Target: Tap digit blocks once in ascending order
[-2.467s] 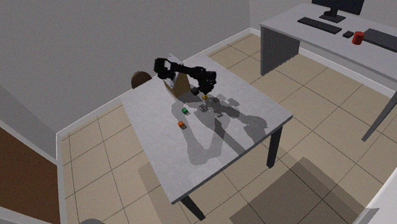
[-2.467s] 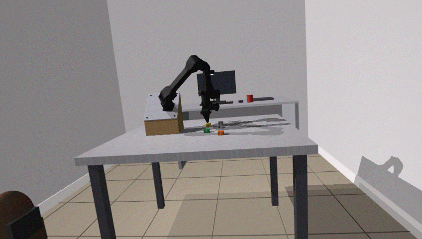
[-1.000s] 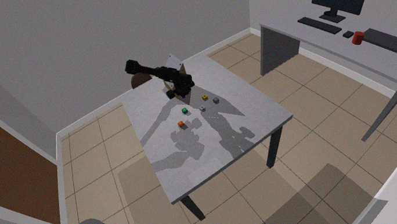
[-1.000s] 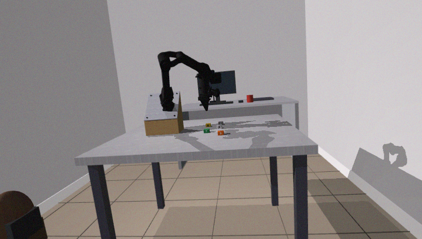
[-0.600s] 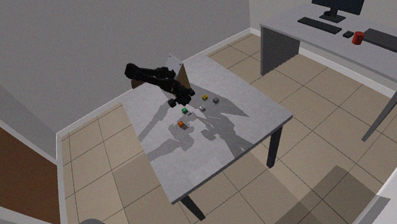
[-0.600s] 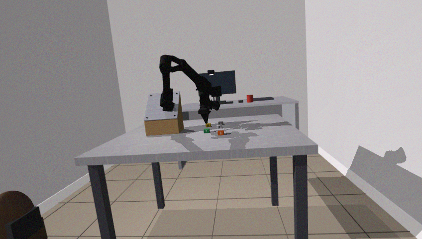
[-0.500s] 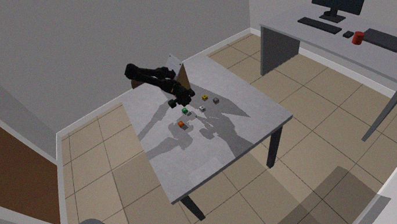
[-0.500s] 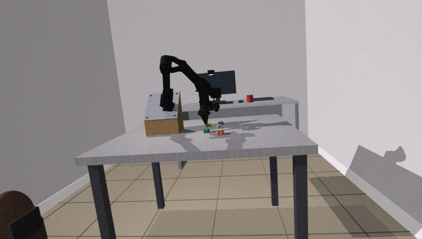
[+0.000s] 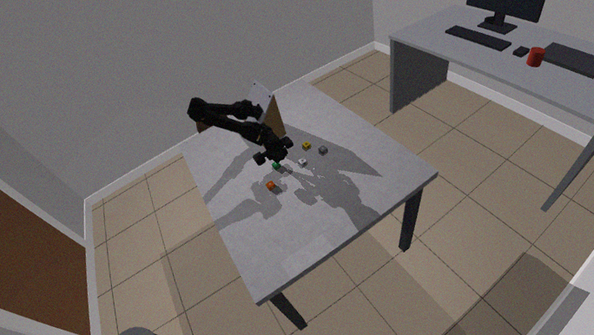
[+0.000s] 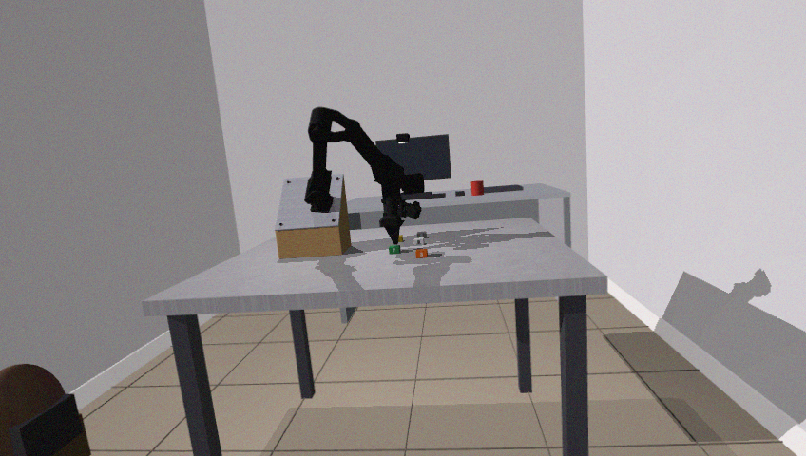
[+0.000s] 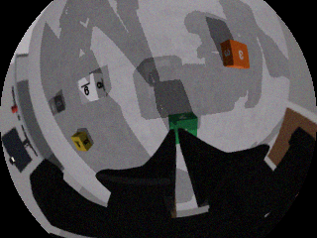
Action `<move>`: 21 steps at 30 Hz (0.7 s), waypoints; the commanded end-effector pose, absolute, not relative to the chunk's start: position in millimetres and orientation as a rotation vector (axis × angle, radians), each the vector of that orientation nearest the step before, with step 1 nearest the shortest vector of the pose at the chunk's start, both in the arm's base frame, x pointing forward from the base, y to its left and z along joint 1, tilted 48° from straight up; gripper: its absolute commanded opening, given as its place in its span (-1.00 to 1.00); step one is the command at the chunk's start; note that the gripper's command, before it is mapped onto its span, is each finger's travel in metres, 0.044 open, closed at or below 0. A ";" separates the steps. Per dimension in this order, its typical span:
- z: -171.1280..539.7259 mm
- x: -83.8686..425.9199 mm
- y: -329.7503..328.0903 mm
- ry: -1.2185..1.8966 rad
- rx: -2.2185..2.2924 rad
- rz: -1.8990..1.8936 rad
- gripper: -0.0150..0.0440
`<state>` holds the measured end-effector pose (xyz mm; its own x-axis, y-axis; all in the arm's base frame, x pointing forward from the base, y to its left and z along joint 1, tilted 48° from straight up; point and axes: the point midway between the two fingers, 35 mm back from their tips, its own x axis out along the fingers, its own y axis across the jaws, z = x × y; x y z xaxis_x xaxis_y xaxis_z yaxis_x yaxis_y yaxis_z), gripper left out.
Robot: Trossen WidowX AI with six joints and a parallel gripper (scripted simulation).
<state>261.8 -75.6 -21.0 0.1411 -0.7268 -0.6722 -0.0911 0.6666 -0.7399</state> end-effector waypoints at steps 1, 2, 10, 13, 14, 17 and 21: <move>-24.7 261.4 -80.0 1.378 -0.759 -0.529 -0.42; -25.7 261.5 -81.2 1.378 -0.759 -0.529 -0.42; -20.5 261.3 -74.1 1.376 -0.756 -0.525 -0.42; -7.1 257.8 -60.7 1.378 -0.758 -0.528 -0.42; -7.1 257.8 -60.7 1.378 -0.758 -0.528 -0.42; -2.5 258.0 -53.9 1.379 -0.756 -0.525 -0.42; 31.9 252.0 -14.1 1.381 -0.752 -0.520 -0.42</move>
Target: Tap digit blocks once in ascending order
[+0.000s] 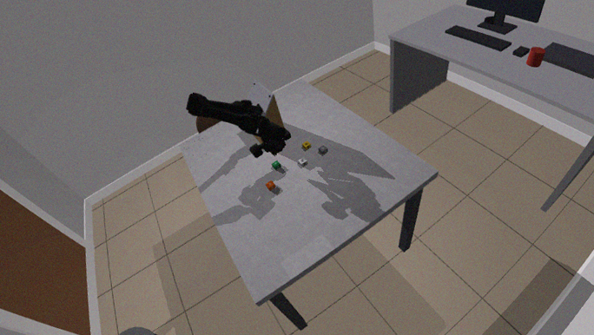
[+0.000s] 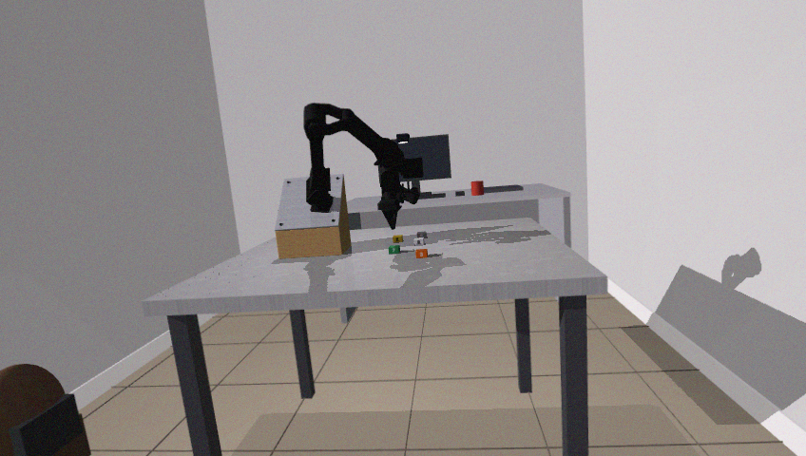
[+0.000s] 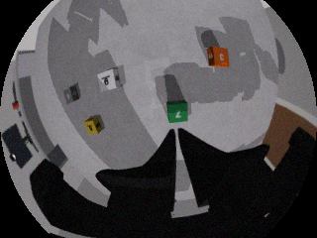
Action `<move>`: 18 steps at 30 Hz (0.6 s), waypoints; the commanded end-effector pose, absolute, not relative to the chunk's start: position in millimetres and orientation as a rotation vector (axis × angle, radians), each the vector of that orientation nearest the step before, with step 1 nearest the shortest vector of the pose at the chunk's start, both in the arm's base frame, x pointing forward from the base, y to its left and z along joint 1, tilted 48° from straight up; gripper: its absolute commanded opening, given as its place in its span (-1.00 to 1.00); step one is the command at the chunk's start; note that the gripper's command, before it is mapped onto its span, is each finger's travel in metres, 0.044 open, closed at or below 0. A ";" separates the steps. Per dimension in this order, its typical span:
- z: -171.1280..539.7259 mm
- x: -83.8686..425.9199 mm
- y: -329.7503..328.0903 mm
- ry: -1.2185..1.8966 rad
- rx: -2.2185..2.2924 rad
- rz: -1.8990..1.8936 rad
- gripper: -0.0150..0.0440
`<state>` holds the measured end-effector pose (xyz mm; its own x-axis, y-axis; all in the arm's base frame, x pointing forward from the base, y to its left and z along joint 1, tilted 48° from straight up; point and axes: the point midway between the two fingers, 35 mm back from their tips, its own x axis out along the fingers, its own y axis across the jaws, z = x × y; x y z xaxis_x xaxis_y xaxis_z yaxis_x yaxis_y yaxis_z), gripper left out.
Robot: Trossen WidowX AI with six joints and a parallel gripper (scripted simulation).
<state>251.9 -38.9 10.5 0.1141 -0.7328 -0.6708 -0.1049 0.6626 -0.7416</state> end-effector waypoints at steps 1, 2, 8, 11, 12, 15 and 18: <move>40.0 249.4 -6.7 1.380 -0.753 -0.523 -0.42; 45.1 247.6 -2.4 1.380 -0.755 -0.524 -0.42; 40.5 258.2 9.7 1.381 -0.763 -0.518 -0.42; 24.1 279.7 31.7 1.380 -0.763 -0.516 -0.42; 17.7 286.3 39.0 1.379 -0.760 -0.517 -0.42; -4.5 303.9 60.8 1.377 -0.753 -0.521 -0.42; -16.5 311.2 71.2 1.376 -0.749 -0.523 -0.42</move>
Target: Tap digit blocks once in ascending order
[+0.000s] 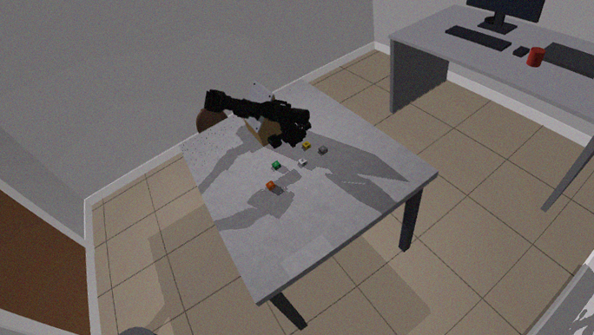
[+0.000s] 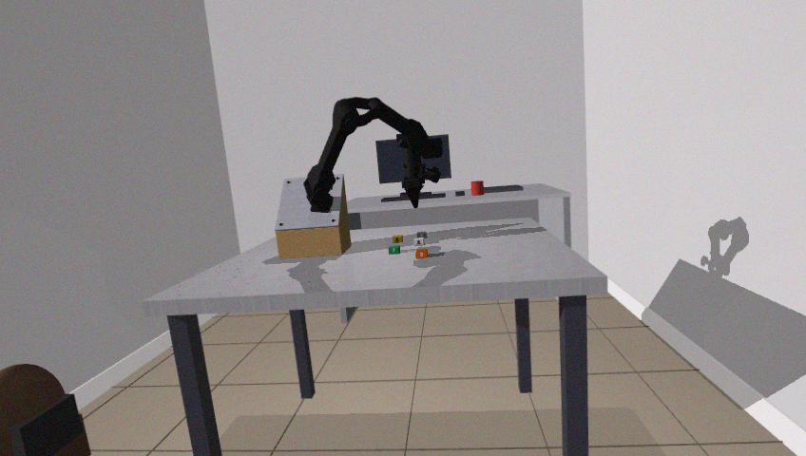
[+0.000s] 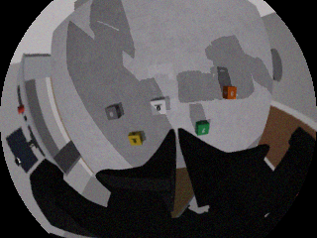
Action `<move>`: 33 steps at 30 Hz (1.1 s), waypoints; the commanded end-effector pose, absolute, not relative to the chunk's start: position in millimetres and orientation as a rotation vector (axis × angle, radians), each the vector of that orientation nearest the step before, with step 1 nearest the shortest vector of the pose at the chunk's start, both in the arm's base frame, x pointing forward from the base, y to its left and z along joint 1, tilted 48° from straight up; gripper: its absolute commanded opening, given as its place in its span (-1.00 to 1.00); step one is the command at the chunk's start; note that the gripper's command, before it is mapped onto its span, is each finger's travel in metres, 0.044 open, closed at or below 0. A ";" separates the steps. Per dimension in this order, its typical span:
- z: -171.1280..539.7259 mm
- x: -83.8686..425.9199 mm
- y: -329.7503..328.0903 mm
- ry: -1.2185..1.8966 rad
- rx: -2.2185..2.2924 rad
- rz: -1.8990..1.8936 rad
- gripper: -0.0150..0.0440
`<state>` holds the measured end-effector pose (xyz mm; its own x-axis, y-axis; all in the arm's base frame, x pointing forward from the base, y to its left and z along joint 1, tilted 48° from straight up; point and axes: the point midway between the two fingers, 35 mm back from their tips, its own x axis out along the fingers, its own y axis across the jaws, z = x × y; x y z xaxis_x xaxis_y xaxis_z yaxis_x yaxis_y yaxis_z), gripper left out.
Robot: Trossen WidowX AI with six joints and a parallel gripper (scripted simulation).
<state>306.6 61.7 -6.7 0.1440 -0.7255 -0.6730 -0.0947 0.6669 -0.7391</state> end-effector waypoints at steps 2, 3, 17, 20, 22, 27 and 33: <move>-16.5 311.2 71.2 1.376 -0.749 -0.523 -0.42; -19.1 312.0 68.9 1.376 -0.749 -0.522 -0.42; -71.5 322.6 10.8 1.375 -0.752 -0.526 -0.42; -74.5 323.4 7.6 1.375 -0.752 -0.526 -0.42; -76.7 323.9 5.3 1.375 -0.752 -0.526 -0.42; -82.1 325.1 -0.6 1.375 -0.753 -0.526 -0.42; -88.3 326.2 -7.8 1.374 -0.753 -0.527 -0.42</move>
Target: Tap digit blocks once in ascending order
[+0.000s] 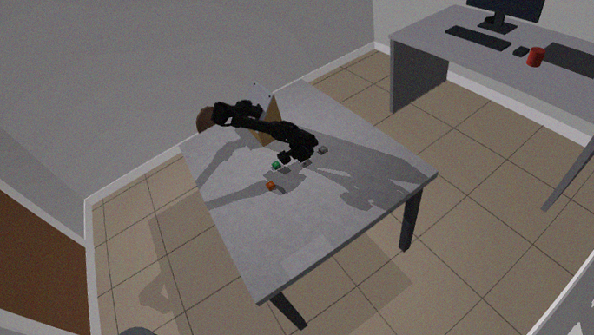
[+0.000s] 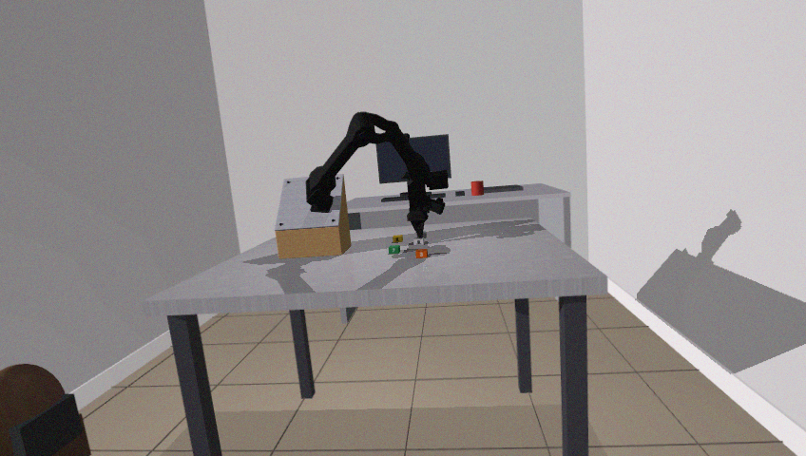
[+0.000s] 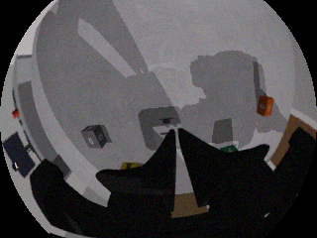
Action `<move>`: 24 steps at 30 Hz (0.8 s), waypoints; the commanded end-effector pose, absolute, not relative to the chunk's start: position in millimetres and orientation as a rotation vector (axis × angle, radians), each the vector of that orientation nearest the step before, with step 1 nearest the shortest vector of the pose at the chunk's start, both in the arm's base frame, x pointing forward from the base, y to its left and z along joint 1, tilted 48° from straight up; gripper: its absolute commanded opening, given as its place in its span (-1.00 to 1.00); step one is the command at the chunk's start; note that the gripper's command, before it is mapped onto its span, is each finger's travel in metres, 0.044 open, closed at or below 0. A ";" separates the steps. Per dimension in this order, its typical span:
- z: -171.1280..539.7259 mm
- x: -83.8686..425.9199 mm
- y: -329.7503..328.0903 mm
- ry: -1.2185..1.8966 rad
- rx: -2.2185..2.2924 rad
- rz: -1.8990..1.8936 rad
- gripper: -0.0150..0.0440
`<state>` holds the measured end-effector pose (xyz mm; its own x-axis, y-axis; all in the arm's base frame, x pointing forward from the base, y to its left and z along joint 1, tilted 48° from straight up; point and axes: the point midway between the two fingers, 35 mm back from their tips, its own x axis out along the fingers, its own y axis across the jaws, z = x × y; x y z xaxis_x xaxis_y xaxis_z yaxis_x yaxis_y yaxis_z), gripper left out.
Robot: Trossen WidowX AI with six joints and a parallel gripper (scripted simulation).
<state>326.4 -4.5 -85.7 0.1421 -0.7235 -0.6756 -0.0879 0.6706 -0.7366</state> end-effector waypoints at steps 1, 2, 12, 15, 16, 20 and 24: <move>-89.4 326.3 -9.0 1.374 -0.754 -0.527 -0.42; -90.2 326.4 -9.9 1.374 -0.754 -0.527 -0.42; -70.8 322.5 11.6 1.375 -0.752 -0.526 -0.42; -71.9 322.0 14.3 1.375 -0.751 -0.524 -0.33; -75.3 320.5 22.6 1.375 -0.748 -0.517 -0.25; -101.1 299.6 84.4 1.382 -0.729 -0.481 0.11; -125.6 262.3 139.5 1.389 -0.727 -0.482 0.47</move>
<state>289.4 106.0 -109.9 0.1443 -0.6914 -0.7079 -0.0952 0.7024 -0.7054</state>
